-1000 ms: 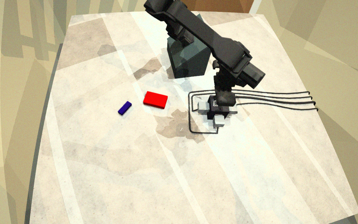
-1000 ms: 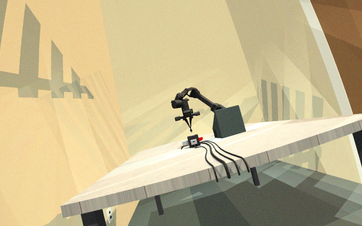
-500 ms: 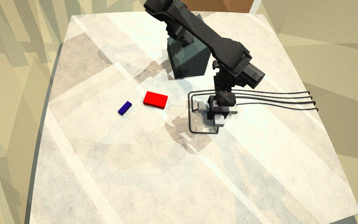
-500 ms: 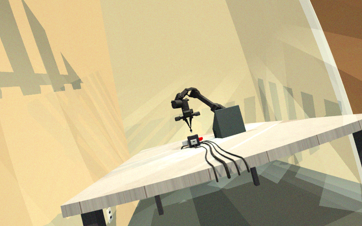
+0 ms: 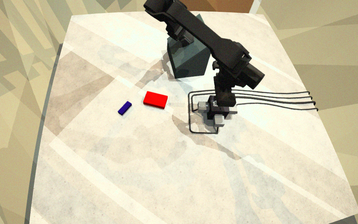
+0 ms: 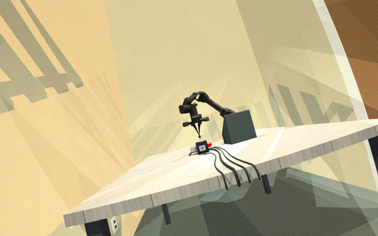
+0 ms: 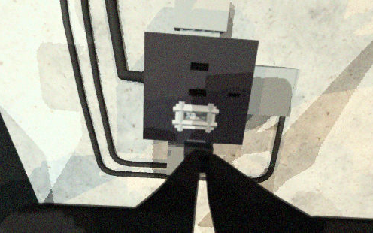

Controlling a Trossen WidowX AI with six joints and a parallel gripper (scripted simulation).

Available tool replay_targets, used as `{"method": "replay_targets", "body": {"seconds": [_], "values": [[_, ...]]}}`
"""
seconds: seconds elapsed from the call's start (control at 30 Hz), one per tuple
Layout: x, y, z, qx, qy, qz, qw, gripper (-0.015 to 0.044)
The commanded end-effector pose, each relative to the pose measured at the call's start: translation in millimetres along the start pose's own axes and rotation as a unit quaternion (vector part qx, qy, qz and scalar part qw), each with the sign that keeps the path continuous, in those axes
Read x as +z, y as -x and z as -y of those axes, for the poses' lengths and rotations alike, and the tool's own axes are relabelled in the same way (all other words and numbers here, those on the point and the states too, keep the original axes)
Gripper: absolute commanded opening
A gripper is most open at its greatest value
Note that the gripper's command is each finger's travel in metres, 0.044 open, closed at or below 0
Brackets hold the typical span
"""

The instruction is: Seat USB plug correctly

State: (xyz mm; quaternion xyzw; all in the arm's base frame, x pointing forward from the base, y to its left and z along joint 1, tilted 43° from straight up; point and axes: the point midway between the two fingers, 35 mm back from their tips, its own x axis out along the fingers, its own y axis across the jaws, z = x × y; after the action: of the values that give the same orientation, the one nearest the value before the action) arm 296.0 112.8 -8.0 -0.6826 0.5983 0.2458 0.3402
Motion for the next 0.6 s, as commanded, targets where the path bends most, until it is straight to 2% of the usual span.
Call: {"method": "replay_targets", "body": {"seconds": [0.0,0.57], "values": [[0.4,0.6,0.1,0.000,0.000,0.006,1.000,0.0000],[1.6,-1.3,0.0,0.000,0.000,0.013,1.000,0.0000]]}}
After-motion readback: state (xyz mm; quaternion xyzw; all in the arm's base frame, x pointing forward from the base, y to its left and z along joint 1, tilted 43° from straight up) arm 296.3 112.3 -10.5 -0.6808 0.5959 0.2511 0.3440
